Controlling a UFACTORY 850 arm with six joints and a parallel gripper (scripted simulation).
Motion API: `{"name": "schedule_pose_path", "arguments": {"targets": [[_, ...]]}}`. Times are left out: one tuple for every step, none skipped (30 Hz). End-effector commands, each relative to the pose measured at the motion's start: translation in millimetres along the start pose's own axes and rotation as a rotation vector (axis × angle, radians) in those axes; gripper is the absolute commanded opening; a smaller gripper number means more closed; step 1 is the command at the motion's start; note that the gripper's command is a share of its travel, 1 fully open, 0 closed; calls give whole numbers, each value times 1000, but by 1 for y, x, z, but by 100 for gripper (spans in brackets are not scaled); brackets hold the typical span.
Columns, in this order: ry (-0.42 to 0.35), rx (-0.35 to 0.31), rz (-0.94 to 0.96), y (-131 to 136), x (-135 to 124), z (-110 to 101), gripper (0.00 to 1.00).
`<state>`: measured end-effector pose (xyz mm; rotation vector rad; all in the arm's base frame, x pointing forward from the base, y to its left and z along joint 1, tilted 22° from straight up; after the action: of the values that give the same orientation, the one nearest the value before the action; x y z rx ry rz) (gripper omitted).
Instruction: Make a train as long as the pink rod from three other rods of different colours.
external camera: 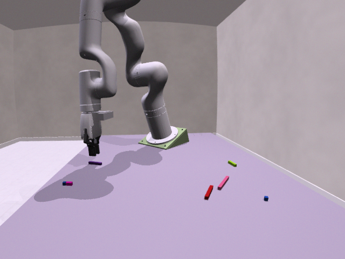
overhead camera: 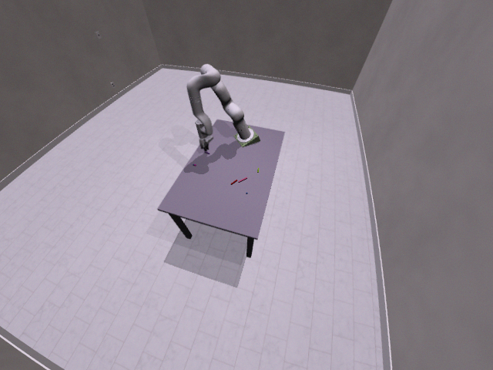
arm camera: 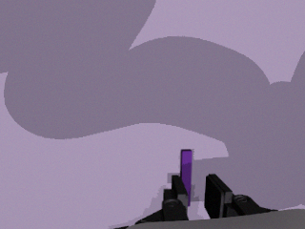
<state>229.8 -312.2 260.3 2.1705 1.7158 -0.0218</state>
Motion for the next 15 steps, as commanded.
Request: {"name": "schedule_pose_path", "arguments": {"targets": [[-15, 2, 0, 1, 1, 1, 24], [-15, 2, 0, 1, 1, 1, 24], [-15, 2, 0, 1, 1, 2, 24], [-14, 2, 0, 1, 1, 2, 24], [-14, 2, 0, 1, 1, 2, 24], [-14, 2, 0, 1, 1, 2, 24], [-14, 2, 0, 1, 1, 2, 24], [-14, 2, 0, 1, 1, 3, 24], [-14, 2, 0, 1, 1, 3, 24], [-14, 2, 0, 1, 1, 3, 24], [-14, 2, 0, 1, 1, 4, 24], [-14, 2, 0, 1, 1, 4, 24], [-15, 2, 0, 1, 1, 5, 24], [-15, 2, 0, 1, 1, 5, 24], [-14, 2, 0, 1, 1, 6, 24]]}}
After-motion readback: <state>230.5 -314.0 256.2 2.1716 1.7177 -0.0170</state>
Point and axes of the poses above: the point where the finger pads meet when closed, its own z axis out along the fingers, its own y axis across the jaws, x = y × z, the point moved 8 cm from there along -z, back along the fingers, and after that the axes turned 11 degrees about -z, right-handed, at the moved point
